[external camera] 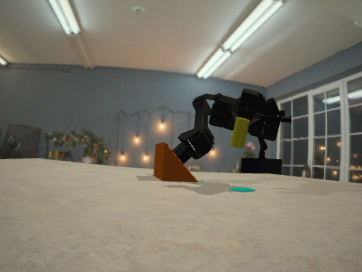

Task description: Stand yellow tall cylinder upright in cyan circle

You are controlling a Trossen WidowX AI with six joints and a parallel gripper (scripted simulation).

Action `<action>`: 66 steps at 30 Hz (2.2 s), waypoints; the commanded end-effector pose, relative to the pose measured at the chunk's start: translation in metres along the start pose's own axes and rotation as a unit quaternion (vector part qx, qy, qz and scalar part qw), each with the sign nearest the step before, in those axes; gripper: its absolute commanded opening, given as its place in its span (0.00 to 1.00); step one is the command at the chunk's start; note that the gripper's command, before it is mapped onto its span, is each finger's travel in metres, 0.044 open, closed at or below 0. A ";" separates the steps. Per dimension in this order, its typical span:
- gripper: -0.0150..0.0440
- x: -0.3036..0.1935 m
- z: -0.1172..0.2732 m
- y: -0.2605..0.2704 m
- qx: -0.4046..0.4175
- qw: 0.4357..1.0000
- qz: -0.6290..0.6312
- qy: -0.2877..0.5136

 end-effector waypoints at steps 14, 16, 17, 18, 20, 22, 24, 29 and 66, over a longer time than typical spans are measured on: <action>0.43 -0.002 0.005 -0.002 0.026 0.998 -0.045 -0.046; 0.43 -0.002 0.005 -0.002 0.030 0.997 -0.050 -0.050; 0.43 -0.002 0.006 -0.002 0.031 0.997 -0.053 -0.053; 0.43 -0.002 0.006 -0.002 0.033 0.996 -0.056 -0.055; 0.43 -0.003 0.006 -0.002 0.036 0.996 -0.062 -0.060; 0.43 -0.003 0.007 -0.003 0.040 0.995 -0.067 -0.065; 0.43 -0.003 0.008 -0.003 0.043 0.994 -0.073 -0.069; 0.43 -0.004 0.009 -0.003 0.052 0.991 -0.088 -0.080; 0.43 -0.048 -0.008 0.011 0.049 0.990 -0.104 -0.078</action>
Point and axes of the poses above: the point midway between the two fingers, 35 mm back from their tips, its own z axis back along the fingers, its own y axis across the jaws, x = y × z, the point moved 6 cm from there along z, back along the fingers
